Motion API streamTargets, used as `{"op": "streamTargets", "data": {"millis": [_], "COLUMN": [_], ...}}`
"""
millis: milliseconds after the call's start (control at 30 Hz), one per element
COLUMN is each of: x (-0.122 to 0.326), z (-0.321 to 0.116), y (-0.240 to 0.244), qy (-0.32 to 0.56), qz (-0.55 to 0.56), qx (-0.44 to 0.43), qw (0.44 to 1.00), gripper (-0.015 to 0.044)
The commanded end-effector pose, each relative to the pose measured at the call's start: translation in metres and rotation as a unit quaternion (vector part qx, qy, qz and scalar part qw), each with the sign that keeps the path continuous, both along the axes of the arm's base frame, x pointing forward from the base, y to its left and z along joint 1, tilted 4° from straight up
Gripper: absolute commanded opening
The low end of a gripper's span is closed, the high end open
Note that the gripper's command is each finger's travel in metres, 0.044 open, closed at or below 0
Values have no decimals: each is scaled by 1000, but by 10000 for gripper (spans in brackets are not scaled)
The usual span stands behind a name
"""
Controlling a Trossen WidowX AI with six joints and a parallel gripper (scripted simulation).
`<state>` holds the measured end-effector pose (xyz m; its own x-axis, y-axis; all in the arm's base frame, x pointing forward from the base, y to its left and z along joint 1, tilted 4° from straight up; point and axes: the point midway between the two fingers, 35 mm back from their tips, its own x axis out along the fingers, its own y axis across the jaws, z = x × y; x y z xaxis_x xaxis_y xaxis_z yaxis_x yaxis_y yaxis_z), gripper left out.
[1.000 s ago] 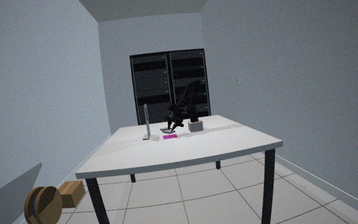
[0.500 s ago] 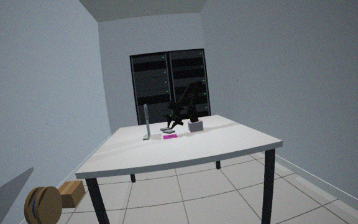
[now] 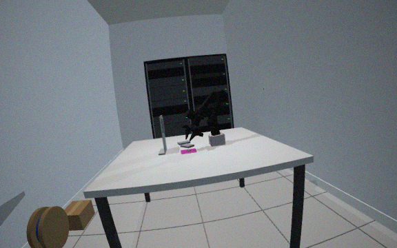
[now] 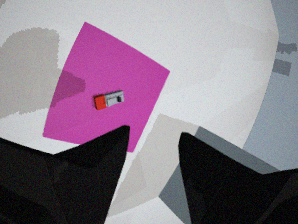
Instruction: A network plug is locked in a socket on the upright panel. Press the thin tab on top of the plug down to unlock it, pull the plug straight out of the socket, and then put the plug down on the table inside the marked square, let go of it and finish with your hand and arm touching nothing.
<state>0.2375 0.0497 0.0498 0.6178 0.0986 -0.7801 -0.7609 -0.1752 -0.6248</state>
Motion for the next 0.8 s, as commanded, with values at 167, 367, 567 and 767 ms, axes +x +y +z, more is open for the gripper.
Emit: {"op": "streamTargets", "data": {"millis": [167,367,567,767], "x": [-1,-3,-6,-9], "z": [13,20,28,35], "y": [-1,-1,-1,-2], "qy": [-4,-4,-4,-4], "qz": [-3,-3,-3,-3], "qx": [0,0,0,0], "qw": [1000,1000,1000,1000], "gripper": [156,156,156,156]}}
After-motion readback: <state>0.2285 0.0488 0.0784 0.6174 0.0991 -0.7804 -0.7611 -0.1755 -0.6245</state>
